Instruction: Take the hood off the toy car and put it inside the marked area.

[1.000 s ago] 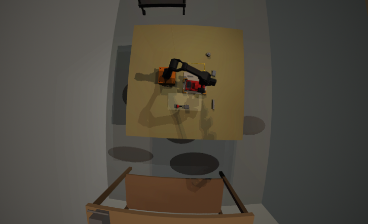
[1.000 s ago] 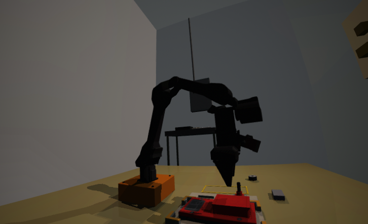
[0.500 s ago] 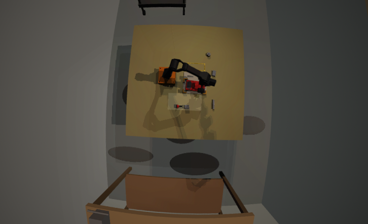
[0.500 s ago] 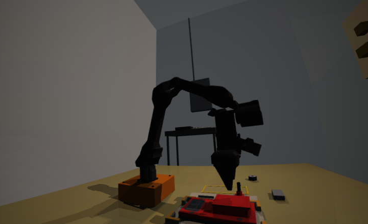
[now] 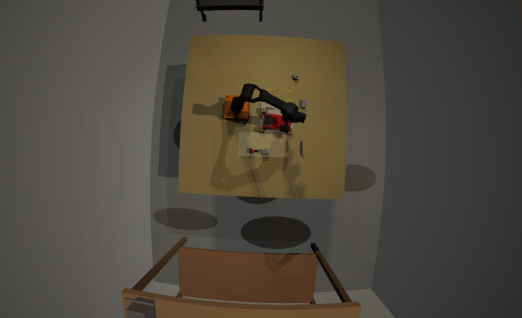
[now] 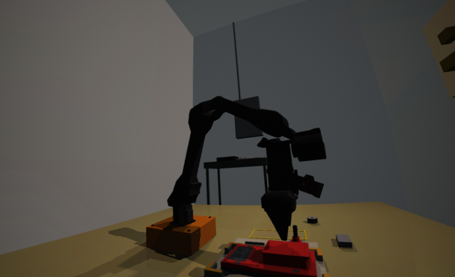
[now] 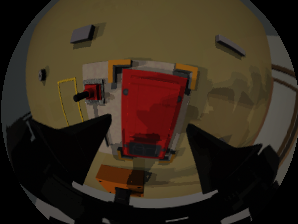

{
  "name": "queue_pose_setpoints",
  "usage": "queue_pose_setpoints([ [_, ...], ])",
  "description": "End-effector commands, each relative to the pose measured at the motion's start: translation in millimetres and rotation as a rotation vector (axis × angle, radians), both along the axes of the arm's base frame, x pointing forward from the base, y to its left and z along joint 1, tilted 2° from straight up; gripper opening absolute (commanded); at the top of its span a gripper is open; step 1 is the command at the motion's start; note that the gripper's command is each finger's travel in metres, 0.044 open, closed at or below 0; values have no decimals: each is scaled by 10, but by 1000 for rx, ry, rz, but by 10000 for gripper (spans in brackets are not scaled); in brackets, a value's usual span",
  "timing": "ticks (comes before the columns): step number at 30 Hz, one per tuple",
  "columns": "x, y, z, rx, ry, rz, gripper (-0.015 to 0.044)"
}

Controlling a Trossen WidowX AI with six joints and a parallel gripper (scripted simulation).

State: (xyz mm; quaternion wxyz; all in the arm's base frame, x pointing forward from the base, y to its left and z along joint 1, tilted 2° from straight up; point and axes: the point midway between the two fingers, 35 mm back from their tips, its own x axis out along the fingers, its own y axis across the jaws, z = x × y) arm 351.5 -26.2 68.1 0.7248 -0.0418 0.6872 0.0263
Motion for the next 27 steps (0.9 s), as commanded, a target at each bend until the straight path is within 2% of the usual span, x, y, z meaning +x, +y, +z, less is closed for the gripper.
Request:
queue_pose_setpoints([
  [1, -15, -9, -58, -4, 9, -2, 440],
  [27, -17, -13, -231, -4, 9, -2, 440],
])
